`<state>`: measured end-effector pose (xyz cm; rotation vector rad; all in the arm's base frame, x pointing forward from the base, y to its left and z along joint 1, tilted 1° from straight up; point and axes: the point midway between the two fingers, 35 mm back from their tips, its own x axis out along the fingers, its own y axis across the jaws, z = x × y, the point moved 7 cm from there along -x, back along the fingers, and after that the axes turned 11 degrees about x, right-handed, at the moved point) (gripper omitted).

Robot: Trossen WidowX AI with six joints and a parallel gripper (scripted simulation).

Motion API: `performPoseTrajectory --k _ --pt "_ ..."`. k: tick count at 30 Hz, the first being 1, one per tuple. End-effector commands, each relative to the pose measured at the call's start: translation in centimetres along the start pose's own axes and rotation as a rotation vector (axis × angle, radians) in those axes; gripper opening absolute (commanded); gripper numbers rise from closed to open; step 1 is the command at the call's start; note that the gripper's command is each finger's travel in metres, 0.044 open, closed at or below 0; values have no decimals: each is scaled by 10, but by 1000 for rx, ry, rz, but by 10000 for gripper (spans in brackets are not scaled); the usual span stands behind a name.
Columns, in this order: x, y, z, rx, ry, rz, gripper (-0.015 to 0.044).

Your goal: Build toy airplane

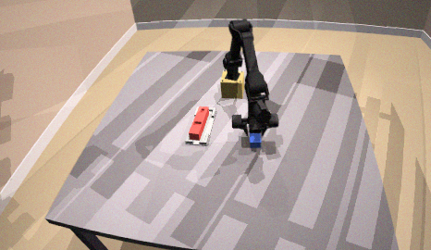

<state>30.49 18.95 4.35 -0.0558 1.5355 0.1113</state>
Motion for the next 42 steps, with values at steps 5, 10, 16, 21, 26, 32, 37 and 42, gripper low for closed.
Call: performPoseTrajectory --k 5,10,16,21,26,32,37,42 --pt "1 0 0 6 0 -1 177" --pt "1 0 0 6 0 -1 105" --pt "-9 1 1 12 6 -1 0" --pt "-23 2 3 14 8 -1 0" --pt "-38 3 5 13 6 -1 0" --pt "-57 3 6 11 4 -1 0" --pt "-73 3 6 10 3 -1 0" --pt "-89 3 5 9 2 -1 0"
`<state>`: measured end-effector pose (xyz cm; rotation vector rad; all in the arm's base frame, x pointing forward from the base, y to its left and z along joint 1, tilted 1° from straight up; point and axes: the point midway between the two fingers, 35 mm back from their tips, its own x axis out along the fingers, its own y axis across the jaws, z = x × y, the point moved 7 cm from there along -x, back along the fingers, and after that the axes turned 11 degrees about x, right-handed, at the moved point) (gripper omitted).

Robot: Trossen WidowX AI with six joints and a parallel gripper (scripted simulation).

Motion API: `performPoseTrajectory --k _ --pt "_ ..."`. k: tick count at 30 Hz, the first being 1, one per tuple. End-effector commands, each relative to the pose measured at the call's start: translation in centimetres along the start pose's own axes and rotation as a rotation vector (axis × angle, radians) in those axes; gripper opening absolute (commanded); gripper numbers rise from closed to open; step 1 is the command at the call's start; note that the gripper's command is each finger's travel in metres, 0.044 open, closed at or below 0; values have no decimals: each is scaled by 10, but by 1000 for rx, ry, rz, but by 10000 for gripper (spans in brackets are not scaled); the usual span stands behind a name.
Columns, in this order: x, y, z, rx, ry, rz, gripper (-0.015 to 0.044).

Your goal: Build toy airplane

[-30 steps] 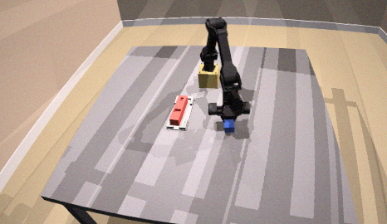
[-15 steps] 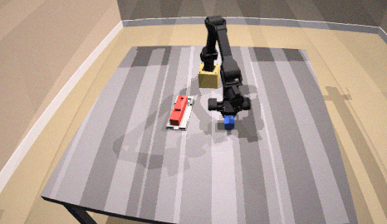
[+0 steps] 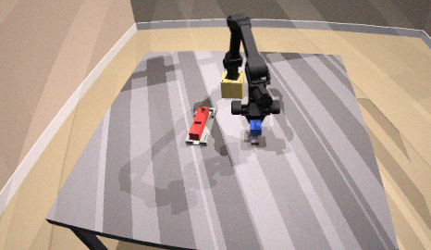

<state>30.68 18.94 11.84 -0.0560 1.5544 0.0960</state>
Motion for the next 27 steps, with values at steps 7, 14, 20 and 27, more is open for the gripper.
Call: performPoseTrajectory --k 7,14,20,27 --pt "-37 -1 -2 -3 -19 8 0" --pt "-51 -2 -5 -4 -20 8 0" --pt "-49 -13 -1 -63 -20 6 0" --pt "-45 -35 6 -181 -21 3 0"
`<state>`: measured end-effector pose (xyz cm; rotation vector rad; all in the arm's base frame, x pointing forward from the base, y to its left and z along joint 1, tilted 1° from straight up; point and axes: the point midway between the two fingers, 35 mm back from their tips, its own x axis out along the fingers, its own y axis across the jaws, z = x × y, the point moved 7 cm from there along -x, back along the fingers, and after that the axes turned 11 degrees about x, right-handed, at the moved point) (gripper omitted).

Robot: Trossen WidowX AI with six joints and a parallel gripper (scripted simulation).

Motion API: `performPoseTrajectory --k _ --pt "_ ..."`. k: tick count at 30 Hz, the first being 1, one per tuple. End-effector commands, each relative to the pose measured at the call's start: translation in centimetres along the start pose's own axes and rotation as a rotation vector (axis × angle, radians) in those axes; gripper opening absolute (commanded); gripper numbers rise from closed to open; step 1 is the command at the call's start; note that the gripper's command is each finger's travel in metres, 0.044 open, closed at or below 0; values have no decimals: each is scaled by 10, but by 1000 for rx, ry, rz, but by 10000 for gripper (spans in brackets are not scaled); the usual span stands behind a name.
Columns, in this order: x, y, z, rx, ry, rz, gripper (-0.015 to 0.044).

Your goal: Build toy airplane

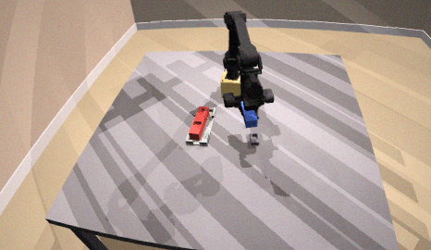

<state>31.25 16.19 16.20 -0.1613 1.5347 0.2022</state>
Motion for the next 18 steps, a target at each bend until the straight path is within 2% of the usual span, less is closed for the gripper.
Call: performPoseTrajectory --k 1,18 --pt "0 -11 1 -62 -9 1 0" --pt "10 -67 3 -351 -8 -6 0"
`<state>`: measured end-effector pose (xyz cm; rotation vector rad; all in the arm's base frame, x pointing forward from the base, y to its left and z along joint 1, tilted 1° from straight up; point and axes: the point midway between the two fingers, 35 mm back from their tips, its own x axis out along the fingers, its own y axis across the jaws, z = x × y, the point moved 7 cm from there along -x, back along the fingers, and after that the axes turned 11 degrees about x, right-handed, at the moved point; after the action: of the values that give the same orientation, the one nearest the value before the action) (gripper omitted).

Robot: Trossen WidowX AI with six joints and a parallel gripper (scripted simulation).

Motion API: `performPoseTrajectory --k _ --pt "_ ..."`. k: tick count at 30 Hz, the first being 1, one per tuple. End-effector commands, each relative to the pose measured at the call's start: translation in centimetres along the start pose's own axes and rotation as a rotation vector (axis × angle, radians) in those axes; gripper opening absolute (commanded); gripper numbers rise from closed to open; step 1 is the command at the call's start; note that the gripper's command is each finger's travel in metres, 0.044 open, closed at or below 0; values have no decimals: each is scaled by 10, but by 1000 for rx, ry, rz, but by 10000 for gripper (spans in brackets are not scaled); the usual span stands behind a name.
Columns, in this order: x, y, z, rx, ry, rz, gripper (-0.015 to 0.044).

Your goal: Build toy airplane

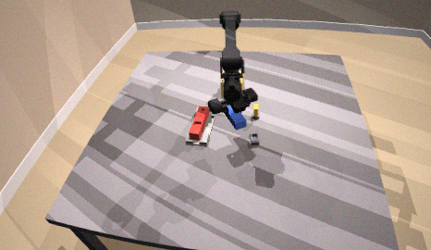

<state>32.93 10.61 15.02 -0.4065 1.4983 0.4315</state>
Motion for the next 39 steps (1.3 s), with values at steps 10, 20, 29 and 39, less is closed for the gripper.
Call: performPoseTrajectory --k 10,20,29,39 --pt "5 -37 -16 -220 -7 -6 0" --pt "11 -66 -32 -393 -5 -9 0" --pt "16 -89 -49 -549 -2 -11 0" --pt "22 -114 -69 -723 1 -12 0"
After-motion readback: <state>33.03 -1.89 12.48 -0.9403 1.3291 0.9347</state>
